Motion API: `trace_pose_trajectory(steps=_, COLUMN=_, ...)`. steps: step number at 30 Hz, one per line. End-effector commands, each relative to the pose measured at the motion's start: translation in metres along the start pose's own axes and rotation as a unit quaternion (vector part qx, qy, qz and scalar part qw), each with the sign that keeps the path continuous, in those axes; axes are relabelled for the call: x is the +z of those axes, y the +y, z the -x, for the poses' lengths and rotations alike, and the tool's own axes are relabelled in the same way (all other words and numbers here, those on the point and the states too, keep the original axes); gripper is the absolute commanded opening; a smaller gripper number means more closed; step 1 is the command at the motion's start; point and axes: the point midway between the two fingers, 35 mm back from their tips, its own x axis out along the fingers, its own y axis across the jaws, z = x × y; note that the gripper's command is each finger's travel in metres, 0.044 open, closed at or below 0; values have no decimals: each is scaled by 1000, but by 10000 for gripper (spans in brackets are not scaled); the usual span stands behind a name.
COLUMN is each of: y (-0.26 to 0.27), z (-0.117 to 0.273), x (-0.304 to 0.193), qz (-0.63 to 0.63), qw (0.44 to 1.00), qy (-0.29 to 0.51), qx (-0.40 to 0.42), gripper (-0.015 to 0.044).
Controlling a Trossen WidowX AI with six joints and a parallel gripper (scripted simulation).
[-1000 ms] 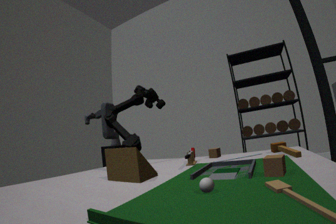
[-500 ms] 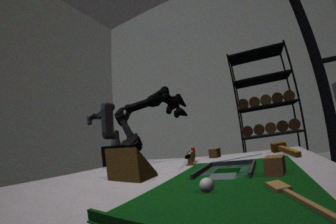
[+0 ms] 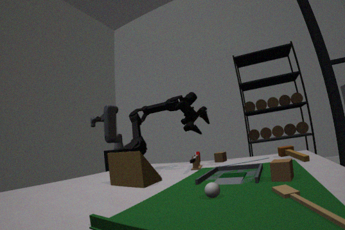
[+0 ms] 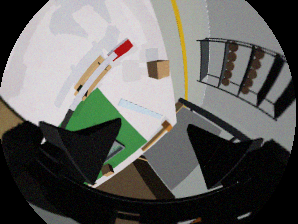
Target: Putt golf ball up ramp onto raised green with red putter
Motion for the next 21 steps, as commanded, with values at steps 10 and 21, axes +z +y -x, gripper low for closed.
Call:
trace_pose_trajectory(steps=10, y=171, z=-19, x=-62, qz=-344, qw=899, qy=-62, qx=265, gripper=440)
trace_pose_trajectory(steps=21, y=187, z=-14, x=-60, qz=-390, qw=872, qy=-77, qx=284, gripper=440)
